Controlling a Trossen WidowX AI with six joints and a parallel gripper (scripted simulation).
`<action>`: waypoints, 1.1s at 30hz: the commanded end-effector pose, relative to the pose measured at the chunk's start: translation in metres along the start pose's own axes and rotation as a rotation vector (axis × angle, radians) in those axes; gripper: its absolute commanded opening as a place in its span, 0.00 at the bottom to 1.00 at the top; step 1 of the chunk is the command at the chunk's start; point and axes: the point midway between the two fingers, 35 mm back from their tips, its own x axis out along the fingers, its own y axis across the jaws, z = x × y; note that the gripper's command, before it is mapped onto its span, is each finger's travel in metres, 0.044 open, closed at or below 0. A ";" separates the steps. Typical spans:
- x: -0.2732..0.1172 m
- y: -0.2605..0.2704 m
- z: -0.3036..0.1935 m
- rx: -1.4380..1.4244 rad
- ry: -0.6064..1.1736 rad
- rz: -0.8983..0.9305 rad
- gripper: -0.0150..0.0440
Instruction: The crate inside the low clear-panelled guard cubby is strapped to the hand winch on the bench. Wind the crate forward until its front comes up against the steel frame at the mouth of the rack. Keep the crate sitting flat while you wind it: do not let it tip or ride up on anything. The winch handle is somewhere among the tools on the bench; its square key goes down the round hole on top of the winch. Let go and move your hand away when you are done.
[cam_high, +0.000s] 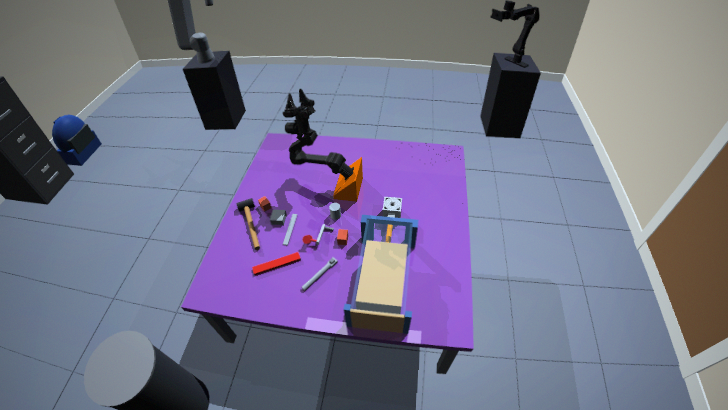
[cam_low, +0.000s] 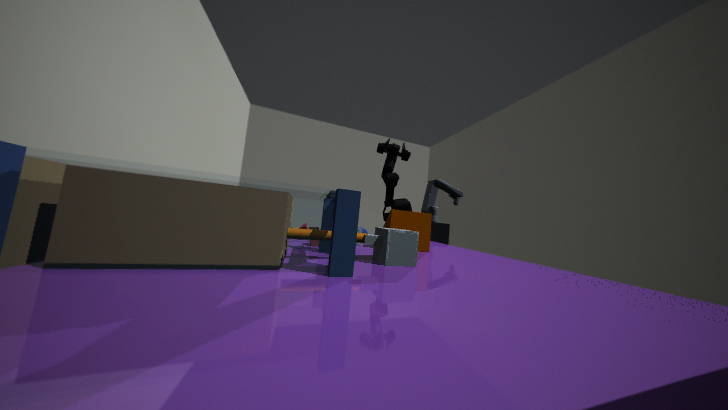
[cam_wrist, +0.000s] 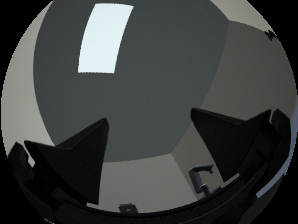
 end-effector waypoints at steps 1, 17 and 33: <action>0.000 0.001 0.001 0.001 -0.004 0.003 0.98; -0.045 0.151 0.171 0.074 -0.658 0.612 1.00; -0.250 0.262 0.251 0.034 -1.340 1.348 1.00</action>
